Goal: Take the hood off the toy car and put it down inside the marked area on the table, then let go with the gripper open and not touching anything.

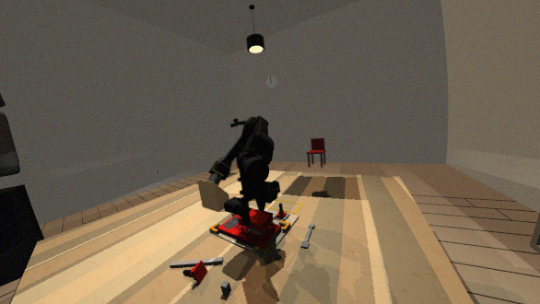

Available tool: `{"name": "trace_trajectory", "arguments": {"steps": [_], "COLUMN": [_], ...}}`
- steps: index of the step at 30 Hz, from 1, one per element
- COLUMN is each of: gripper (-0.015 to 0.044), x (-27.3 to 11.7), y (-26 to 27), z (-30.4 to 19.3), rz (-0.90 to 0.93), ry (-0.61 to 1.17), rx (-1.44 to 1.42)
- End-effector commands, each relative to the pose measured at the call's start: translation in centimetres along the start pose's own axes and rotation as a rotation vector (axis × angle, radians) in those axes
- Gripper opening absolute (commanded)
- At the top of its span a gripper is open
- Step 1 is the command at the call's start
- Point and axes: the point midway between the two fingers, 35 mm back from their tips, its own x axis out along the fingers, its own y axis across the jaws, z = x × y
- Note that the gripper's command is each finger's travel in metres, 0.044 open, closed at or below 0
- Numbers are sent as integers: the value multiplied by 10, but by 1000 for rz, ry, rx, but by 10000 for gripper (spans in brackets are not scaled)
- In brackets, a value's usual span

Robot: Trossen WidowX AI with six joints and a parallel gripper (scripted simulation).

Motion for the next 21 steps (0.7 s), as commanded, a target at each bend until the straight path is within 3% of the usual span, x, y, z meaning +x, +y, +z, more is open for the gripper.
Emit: {"name": "trace_trajectory", "arguments": {"steps": [1, 8, 21], "gripper": [0, 0, 0], "x": [-15, -44, -39], "y": [0, 0, 33], "z": [2, 1, 7], "rz": [-11, -11, -25], "ry": [-7, -7, -23], "rx": [-7, -7, 0]}}
